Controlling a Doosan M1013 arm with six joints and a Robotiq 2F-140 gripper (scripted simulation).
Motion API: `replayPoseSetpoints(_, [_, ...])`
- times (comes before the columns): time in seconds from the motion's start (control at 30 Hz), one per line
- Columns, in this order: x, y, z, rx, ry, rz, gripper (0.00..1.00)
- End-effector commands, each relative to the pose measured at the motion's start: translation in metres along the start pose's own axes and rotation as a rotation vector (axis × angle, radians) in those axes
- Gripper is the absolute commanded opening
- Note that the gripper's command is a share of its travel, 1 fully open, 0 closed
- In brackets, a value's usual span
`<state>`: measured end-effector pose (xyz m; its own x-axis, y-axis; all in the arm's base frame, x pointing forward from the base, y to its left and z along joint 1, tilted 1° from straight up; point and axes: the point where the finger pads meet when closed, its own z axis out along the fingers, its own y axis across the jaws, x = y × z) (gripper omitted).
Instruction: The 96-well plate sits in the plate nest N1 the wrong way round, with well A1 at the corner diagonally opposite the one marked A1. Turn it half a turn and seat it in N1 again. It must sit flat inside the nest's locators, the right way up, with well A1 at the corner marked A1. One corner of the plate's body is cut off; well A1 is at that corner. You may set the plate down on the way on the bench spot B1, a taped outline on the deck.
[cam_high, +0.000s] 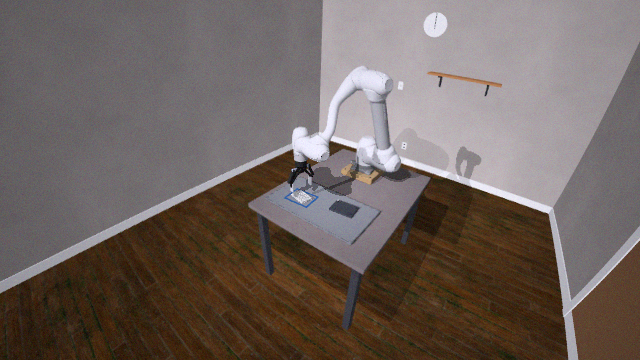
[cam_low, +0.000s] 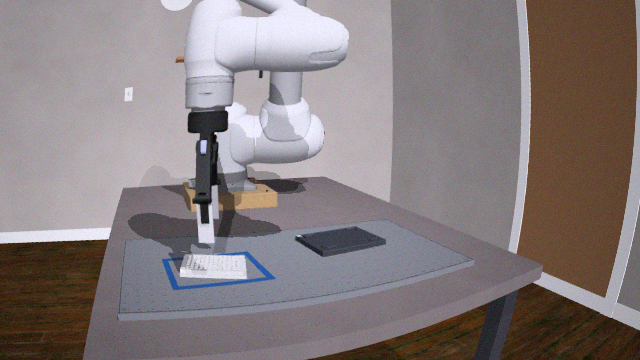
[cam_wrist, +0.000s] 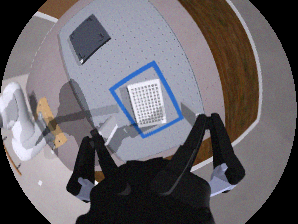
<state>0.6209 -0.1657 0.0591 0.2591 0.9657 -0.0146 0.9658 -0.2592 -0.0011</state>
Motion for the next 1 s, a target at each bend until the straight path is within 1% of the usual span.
replayPoseSetpoints(0.0, [0.0,0.0,-0.0001,0.0,0.0,0.0,1.0])
replayPoseSetpoints(0.07, [0.0,0.0,-0.0001,0.0,0.0,0.0,1.0])
replayPoseSetpoints(0.53, [0.0,0.0,-0.0001,0.0,0.0,0.467,1.0])
replayPoseSetpoints(0.6, [0.0,0.0,-0.0001,0.0,0.0,0.467,1.0])
replayPoseSetpoints(0.97, [0.0,0.0,-0.0001,0.0,0.0,0.833,1.0])
